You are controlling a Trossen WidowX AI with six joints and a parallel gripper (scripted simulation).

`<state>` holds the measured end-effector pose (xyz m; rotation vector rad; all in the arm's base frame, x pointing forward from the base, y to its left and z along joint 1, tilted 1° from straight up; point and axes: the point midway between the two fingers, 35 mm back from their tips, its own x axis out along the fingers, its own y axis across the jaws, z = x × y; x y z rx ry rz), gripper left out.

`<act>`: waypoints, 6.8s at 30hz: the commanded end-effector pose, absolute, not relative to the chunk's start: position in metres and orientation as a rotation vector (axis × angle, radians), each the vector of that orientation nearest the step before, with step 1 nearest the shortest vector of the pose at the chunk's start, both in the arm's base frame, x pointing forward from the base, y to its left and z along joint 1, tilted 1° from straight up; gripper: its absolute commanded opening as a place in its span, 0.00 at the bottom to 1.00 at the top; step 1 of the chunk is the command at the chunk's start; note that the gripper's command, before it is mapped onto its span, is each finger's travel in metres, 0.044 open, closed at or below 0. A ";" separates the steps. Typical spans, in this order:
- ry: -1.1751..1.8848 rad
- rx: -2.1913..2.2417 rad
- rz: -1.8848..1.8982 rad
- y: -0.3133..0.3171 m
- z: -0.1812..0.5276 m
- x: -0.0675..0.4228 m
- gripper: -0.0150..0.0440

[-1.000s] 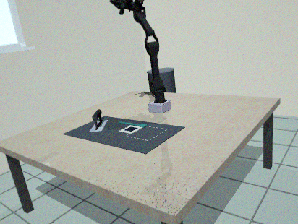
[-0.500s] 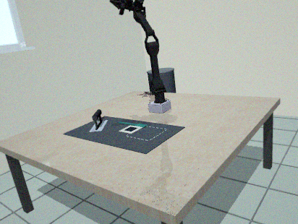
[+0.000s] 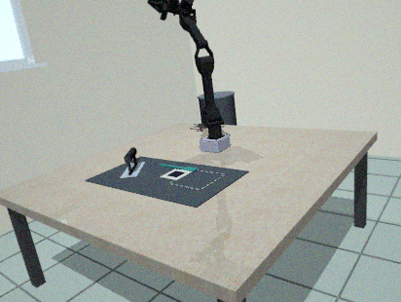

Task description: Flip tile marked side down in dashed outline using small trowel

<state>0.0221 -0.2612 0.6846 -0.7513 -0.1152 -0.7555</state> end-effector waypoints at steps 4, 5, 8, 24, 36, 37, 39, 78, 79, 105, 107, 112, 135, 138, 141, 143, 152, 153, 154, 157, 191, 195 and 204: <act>-0.115 -0.751 -0.755 -0.261 0.685 0.022 0.42; -0.115 -0.751 -0.756 -0.261 0.685 0.022 0.42; -0.115 -0.751 -0.756 -0.261 0.685 0.022 0.38; -0.115 -0.751 -0.756 -0.261 0.685 0.022 0.25; -0.146 -0.714 -0.751 -0.280 0.679 0.026 0.71; -0.151 -0.705 -0.750 -0.284 0.678 0.027 0.71; -0.162 -0.688 -0.748 -0.293 0.675 0.030 0.71; -0.063 -0.342 -0.724 -0.428 0.550 0.155 0.71; -0.053 -0.336 -0.720 -0.430 0.546 0.160 0.71; 0.390 -0.192 -0.532 -0.431 0.384 0.300 0.71; 0.430 -0.189 -0.509 -0.427 0.371 0.310 0.71; 0.525 -0.202 -0.452 -0.413 0.341 0.331 0.71; 0.958 -0.295 -0.108 -0.323 0.216 0.395 0.71; 1.021 -0.316 -0.046 -0.306 0.200 0.400 0.71; 1.085 -0.340 0.019 -0.289 0.184 0.404 0.71; 1.127 -0.357 0.064 -0.278 0.174 0.405 0.71; 1.309 -0.449 0.280 -0.226 0.134 0.406 0.71; 1.328 -0.461 0.306 -0.220 0.130 0.405 0.71; 1.347 -0.472 0.331 -0.215 0.126 0.404 0.71; 1.405 -0.509 0.410 -0.198 0.115 0.401 0.71; 1.469 -0.554 0.505 -0.180 0.066 0.399 0.71; 1.469 -0.554 0.505 -0.180 0.060 0.399 0.71; 1.469 -0.554 0.505 -0.180 0.059 0.399 0.50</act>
